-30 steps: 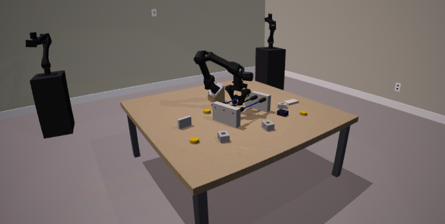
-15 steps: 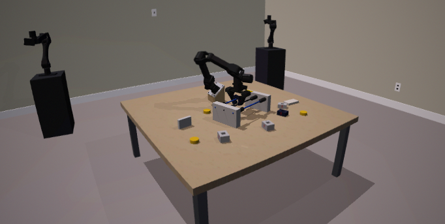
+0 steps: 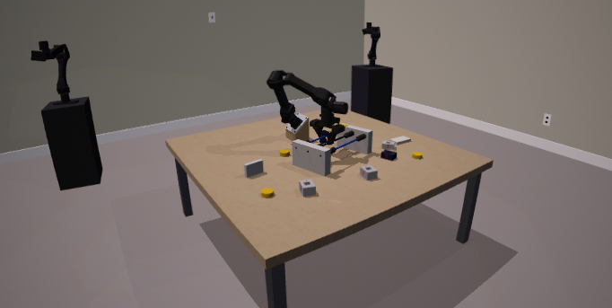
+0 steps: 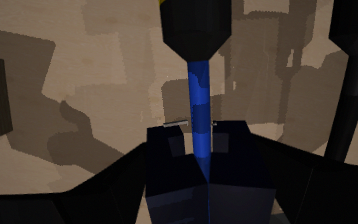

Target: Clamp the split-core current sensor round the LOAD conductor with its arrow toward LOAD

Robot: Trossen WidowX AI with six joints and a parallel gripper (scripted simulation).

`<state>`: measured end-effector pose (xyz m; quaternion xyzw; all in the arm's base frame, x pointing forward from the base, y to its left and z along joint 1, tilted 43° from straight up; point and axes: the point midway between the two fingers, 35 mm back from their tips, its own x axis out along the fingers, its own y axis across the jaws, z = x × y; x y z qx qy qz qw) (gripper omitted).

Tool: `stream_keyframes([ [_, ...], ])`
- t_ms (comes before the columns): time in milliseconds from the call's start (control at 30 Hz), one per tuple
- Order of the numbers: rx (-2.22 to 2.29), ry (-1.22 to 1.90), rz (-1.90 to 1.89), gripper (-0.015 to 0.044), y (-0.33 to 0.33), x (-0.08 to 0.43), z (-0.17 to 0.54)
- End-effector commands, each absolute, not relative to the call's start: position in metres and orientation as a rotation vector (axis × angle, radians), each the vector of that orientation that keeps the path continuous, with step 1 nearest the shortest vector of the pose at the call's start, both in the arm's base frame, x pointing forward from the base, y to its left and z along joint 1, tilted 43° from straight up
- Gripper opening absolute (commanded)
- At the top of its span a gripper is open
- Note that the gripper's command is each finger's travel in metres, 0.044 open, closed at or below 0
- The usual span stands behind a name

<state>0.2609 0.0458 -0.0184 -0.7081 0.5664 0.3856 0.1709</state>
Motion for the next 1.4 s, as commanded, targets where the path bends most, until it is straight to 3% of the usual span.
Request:
stream_keyframes([
  [0, -2.010, 1.608, 1.094, 0.0287, 0.0461, 0.2611, -0.0181],
  [367, -2.010, 1.608, 1.094, 0.0000, 0.0461, 0.2611, -0.0181],
  [1367, -2.010, 1.608, 1.094, 0.0000, 0.0461, 0.2611, -0.0181],
])
